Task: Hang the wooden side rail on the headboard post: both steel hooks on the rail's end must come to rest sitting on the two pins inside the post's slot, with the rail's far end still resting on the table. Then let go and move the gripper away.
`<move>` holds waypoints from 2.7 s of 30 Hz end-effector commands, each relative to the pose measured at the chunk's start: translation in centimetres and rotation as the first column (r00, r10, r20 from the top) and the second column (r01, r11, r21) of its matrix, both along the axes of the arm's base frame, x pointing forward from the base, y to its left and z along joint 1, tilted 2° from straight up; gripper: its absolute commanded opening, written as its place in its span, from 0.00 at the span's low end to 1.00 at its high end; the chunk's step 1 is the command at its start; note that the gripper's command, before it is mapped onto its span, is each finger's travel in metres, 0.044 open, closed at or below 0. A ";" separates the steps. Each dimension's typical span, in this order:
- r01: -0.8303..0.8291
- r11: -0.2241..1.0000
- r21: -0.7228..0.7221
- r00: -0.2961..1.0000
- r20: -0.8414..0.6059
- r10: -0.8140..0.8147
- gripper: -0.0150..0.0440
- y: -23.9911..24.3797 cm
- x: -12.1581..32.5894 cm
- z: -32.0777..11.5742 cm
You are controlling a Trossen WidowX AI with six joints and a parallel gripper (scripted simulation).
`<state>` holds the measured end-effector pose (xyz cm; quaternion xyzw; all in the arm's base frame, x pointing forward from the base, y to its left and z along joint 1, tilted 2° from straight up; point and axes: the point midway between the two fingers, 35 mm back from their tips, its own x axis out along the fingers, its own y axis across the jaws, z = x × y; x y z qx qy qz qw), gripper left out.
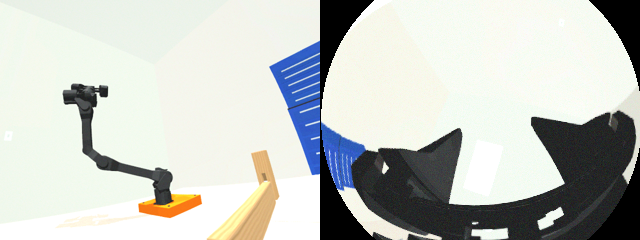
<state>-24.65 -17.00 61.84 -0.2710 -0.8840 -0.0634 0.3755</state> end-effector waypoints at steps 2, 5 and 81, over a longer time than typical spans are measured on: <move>-0.001 1.000 -0.013 1.000 -0.017 0.001 1.00 0.8 0.4 0.3; -0.010 0.998 -0.068 0.996 -0.088 0.004 1.00 4.0 2.3 1.6; 0.135 0.990 0.033 -0.810 -0.572 0.129 1.00 25.7 52.0 -52.3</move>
